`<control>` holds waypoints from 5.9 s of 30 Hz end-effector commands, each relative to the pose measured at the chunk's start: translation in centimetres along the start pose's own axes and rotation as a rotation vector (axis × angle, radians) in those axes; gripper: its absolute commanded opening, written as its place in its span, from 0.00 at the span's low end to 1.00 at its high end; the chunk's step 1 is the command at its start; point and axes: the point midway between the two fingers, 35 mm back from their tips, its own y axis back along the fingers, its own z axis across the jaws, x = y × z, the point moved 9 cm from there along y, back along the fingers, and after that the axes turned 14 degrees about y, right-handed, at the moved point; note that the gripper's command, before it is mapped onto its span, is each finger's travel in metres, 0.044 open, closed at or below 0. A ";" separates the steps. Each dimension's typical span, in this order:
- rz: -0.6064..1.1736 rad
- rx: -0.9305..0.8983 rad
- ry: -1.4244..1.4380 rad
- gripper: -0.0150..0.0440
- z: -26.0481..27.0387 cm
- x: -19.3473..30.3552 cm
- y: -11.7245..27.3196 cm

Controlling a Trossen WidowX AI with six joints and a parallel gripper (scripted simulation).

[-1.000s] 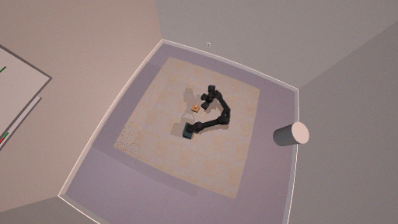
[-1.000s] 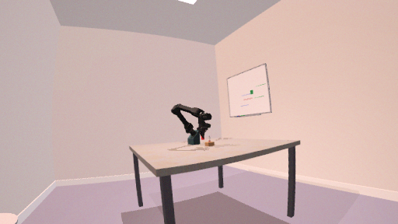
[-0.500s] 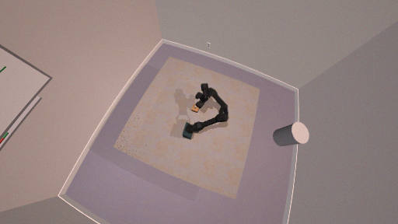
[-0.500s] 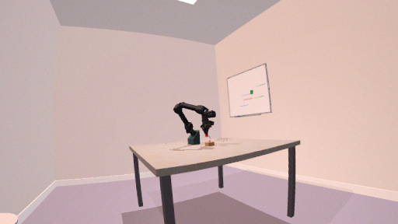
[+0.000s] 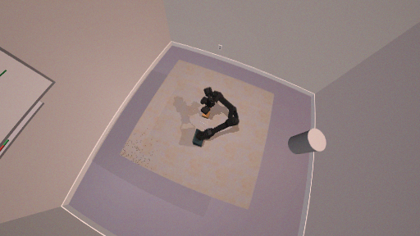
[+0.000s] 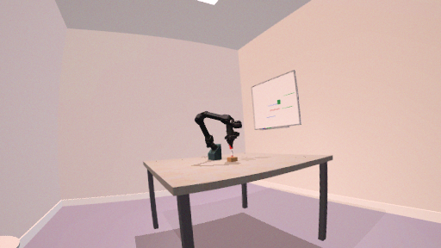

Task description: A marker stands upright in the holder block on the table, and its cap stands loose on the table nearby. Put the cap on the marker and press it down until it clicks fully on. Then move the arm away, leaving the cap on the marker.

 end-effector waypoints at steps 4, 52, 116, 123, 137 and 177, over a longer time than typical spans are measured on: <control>0.018 -0.011 0.003 0.25 1.6 -1.5 0.3; 0.021 -0.010 0.002 0.25 1.9 -1.7 -5.9; 0.023 -0.009 0.002 0.25 2.0 -2.6 -9.4; 0.023 -0.009 0.002 0.25 2.0 -2.6 -9.4; 0.023 -0.009 0.002 0.25 2.0 -2.6 -9.4; 0.023 -0.009 0.002 0.25 2.0 -2.6 -9.4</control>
